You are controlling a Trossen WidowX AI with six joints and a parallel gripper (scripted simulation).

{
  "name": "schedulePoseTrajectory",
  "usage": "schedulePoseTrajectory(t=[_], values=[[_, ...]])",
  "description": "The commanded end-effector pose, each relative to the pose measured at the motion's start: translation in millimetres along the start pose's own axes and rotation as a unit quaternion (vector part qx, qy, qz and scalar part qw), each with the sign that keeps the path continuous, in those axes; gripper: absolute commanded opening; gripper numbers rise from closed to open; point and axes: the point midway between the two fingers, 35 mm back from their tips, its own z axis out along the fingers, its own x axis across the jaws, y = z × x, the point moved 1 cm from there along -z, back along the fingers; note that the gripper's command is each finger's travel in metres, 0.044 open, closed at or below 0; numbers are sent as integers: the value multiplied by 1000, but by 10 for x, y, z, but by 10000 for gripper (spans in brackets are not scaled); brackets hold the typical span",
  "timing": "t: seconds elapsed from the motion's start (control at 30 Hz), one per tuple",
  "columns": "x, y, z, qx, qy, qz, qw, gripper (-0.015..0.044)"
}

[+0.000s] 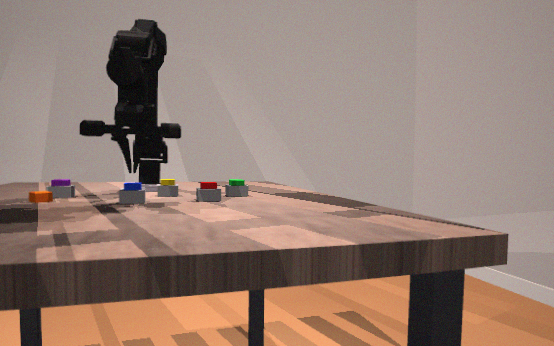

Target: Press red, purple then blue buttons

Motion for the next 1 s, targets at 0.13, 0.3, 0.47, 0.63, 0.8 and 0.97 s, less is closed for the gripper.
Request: schedulePoseTrajectory(t=[0.13,0.3,0.47,0.63,0.8,0.97], values=[[3,-8,153,3,1,3,1000,20],[3,-11,234,3,1,3,1000,20],[4,-14,274,3,1,3,1000,20],[4,-14,274,3,1,3,1000,20],[4,-14,274,3,1,3,1000,20],[4,-14,274,3,1,3,1000,20]])
